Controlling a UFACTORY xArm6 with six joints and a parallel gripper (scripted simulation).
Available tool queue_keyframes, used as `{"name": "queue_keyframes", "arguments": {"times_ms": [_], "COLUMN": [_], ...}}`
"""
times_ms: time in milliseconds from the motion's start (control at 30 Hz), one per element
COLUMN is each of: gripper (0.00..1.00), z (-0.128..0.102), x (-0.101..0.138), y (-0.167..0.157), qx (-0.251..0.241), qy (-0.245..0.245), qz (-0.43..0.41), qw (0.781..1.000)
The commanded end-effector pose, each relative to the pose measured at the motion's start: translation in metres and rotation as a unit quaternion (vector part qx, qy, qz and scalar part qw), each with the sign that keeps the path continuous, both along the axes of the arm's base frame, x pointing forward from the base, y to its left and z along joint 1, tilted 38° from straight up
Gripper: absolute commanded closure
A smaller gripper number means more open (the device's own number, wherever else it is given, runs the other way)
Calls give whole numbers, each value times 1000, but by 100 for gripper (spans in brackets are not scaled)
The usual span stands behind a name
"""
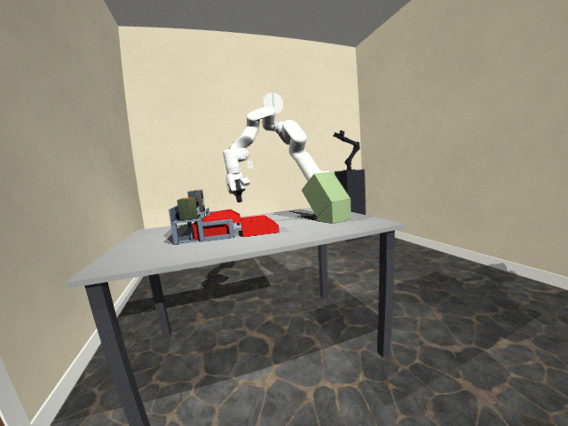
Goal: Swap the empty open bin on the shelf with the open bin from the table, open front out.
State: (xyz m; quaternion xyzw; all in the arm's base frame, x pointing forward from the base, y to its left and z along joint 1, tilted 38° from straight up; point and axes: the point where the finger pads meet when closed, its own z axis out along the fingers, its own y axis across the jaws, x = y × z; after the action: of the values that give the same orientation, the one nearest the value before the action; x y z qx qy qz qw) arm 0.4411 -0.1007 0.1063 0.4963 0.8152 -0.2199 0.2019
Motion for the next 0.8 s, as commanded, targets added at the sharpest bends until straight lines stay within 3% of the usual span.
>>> {"name": "queue_keyframes", "arguments": {"times_ms": [0,267,767], "gripper": [100,100,100], "z": [-2,-4,-4], "x": [-18,-24,-24], "y": [-5,-6,-6], "qx": [7,24,24], "qy": [-88,-198,-198], "qz": [-80,-196,-196], "qw": [993,960,960]}}
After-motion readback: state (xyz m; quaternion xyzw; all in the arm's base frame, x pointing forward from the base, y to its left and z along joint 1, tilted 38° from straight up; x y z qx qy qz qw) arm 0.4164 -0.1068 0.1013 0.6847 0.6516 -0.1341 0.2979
